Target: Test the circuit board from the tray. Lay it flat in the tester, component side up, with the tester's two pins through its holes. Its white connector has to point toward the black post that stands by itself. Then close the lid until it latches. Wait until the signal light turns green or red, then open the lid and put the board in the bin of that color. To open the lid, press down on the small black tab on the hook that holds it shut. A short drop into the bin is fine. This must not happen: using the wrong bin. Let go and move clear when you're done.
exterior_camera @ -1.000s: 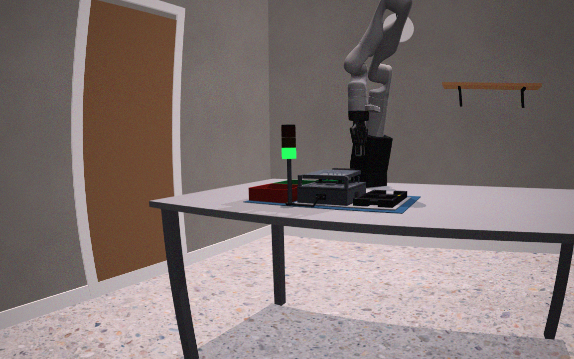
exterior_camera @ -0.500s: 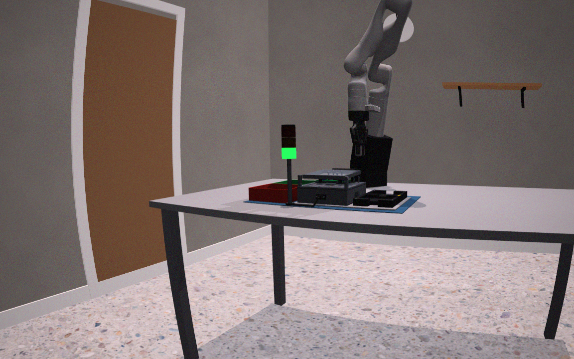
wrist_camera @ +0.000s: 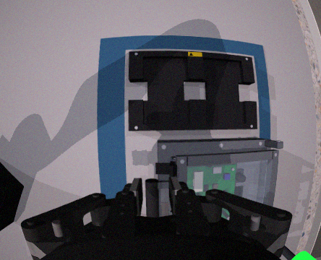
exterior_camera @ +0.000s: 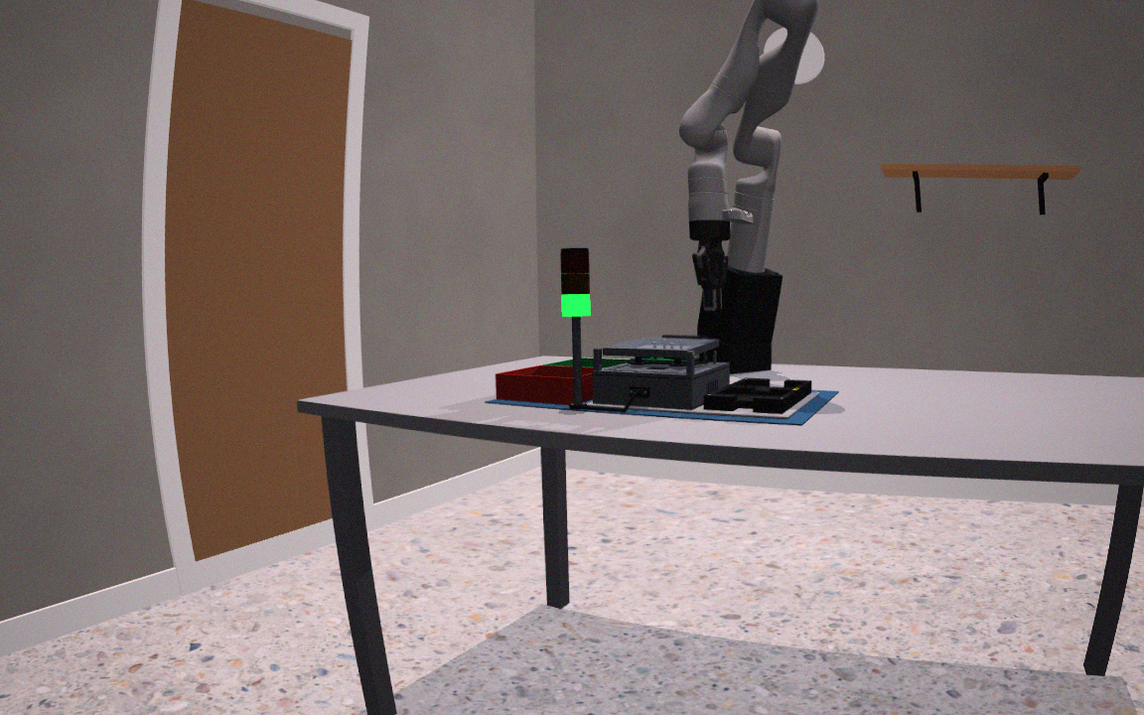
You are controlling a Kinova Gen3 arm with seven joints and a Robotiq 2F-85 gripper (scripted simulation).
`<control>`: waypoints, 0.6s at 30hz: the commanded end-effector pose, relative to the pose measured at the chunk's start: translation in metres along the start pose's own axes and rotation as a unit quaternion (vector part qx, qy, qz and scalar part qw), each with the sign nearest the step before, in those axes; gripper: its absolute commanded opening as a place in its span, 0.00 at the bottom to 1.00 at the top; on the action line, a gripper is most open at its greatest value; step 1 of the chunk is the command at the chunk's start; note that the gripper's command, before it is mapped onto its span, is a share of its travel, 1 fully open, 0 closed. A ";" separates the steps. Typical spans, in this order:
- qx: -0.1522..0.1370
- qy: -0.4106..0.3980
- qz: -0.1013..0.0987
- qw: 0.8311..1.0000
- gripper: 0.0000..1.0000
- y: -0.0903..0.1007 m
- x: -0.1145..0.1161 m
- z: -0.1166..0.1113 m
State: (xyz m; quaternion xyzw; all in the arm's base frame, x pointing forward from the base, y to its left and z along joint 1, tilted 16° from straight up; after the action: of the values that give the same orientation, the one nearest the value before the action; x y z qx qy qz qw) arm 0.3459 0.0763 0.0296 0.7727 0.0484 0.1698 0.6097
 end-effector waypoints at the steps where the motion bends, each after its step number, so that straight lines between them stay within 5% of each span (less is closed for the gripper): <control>1: -0.003 -0.009 -0.001 1.000 0.26 0.000 -0.005 0.015; 18: -0.003 -0.009 -0.001 1.000 0.26 0.000 -0.017 0.052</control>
State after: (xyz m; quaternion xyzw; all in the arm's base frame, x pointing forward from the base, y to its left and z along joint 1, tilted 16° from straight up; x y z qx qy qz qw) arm 0.3475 0.0266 0.0172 0.7725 0.0454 0.1663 0.6112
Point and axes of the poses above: the point where the finger pads meet when closed, its own y axis back along the fingers, its own x axis across the jaws, z = x × y, the point moved 3 cm from there along y, back along the fingers, and after that the axes turned 12 degrees about y, right-handed, at the moved point
